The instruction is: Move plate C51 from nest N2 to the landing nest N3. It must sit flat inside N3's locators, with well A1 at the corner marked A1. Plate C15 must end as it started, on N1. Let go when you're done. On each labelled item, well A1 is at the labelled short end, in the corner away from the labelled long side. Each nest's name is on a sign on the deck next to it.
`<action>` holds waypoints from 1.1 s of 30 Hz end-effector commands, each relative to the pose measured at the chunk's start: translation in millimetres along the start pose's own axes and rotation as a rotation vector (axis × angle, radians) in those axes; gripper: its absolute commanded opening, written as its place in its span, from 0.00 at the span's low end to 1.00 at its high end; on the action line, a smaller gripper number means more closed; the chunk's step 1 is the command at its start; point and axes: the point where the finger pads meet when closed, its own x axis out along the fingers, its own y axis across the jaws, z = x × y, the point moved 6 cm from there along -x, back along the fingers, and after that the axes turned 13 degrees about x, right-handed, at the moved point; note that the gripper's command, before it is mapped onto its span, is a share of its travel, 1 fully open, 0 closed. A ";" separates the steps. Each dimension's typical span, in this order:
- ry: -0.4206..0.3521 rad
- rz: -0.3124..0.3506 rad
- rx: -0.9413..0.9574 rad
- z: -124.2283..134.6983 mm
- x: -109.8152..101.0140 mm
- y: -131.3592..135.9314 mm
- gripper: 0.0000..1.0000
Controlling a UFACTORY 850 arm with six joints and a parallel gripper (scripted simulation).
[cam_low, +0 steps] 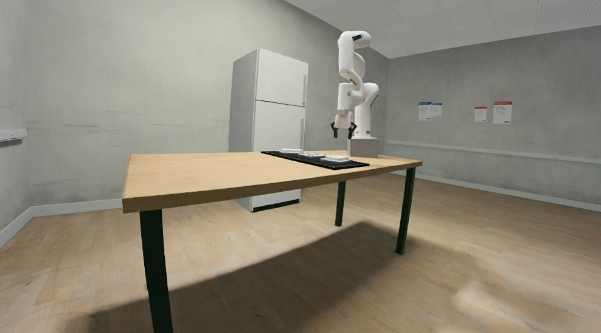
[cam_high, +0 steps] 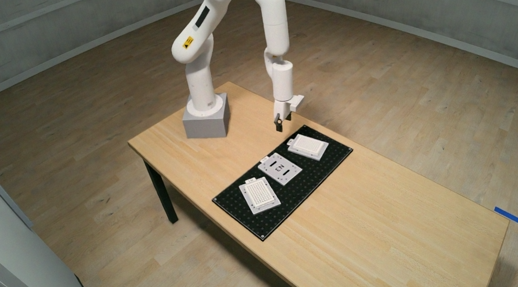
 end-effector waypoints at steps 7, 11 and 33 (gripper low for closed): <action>-0.008 -0.003 0.000 -37.5 0.0 -18.4 1.00; -0.008 -0.003 0.000 -55.4 0.1 -27.5 1.00; -0.008 -0.003 0.000 -107.0 0.3 -53.8 1.00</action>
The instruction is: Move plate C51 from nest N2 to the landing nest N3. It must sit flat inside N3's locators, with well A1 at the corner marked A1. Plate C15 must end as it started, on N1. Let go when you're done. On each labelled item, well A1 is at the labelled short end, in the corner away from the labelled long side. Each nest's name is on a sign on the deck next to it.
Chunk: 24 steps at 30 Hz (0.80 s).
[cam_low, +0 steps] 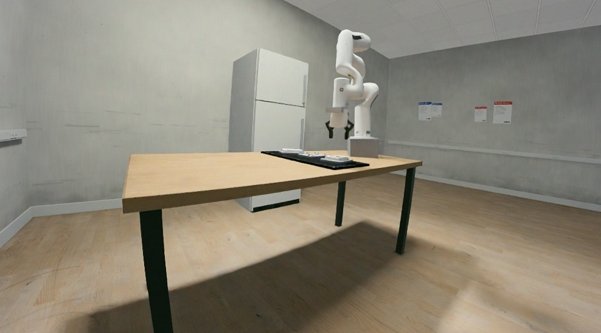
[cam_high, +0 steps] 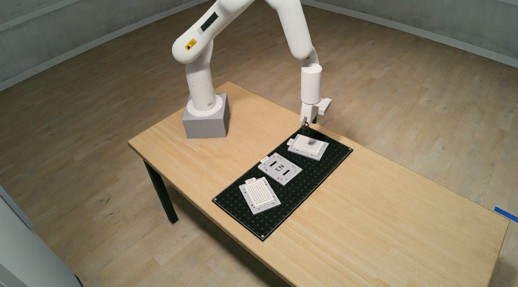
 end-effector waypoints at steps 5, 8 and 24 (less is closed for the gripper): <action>-0.001 -0.003 -0.001 -1.2 -0.6 -0.3 1.00; -0.001 -0.003 -0.001 -1.3 -0.6 -0.3 1.00; -0.001 -0.003 -0.001 -1.2 24.4 -0.3 1.00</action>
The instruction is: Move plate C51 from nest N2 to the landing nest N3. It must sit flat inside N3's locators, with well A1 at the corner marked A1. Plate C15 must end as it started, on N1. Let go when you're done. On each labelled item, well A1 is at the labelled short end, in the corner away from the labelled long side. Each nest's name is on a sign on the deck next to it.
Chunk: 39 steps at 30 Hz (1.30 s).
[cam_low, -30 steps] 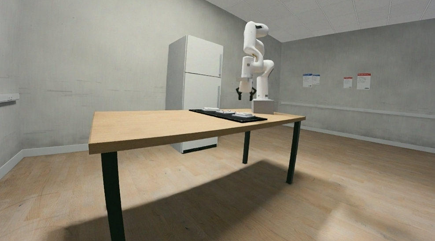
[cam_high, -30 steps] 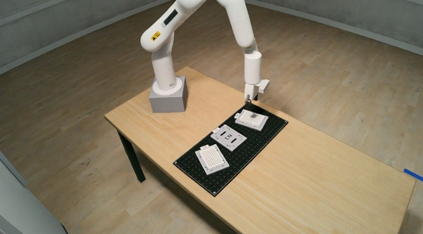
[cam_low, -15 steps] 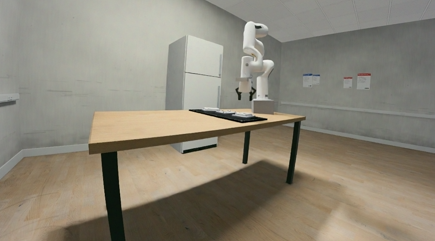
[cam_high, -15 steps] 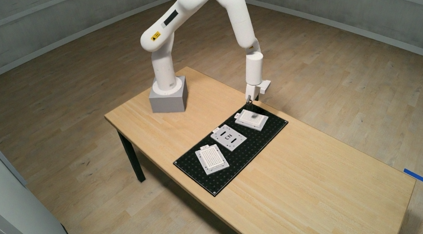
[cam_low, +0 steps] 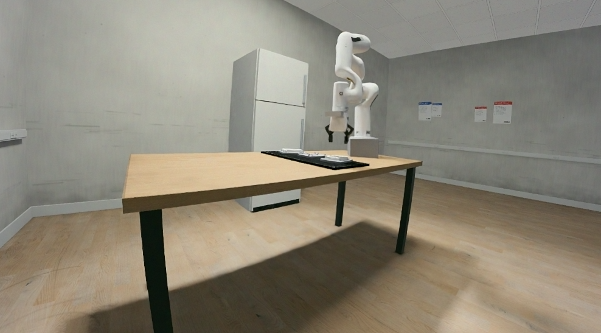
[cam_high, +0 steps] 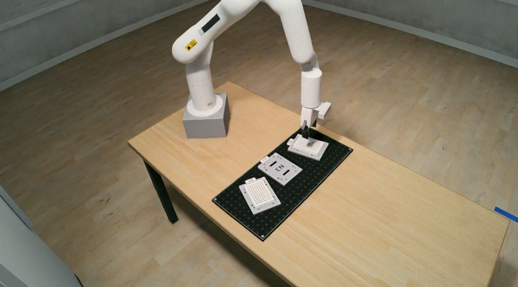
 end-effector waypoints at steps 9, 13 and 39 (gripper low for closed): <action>0.002 0.000 0.000 -0.8 16.3 -0.3 1.00; 0.002 0.000 0.000 -0.8 23.0 -0.3 1.00; 0.002 0.000 0.000 -0.9 59.6 -0.3 1.00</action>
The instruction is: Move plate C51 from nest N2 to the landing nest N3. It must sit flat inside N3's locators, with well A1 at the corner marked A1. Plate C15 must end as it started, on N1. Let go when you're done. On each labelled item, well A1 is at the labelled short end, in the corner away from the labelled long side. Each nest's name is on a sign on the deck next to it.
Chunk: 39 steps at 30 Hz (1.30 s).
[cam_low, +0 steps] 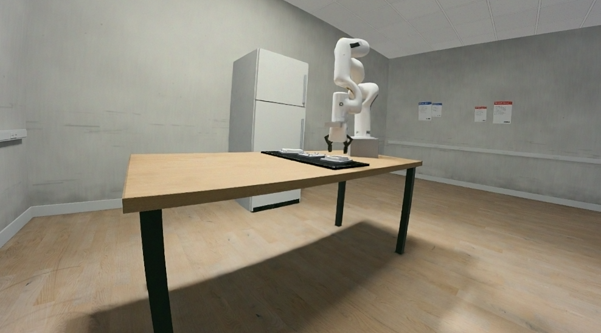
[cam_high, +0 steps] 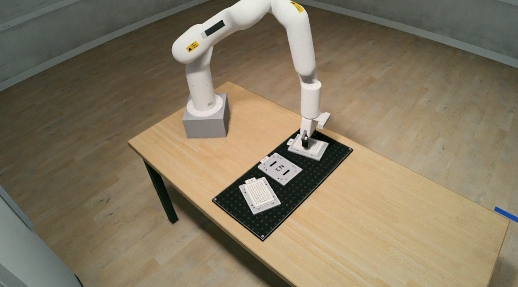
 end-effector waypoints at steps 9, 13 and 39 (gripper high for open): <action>0.001 0.000 0.000 -0.5 4.5 -0.2 1.00; 0.001 0.000 0.000 -0.5 4.5 -0.2 1.00; 0.001 0.000 0.000 -0.5 19.9 -0.2 1.00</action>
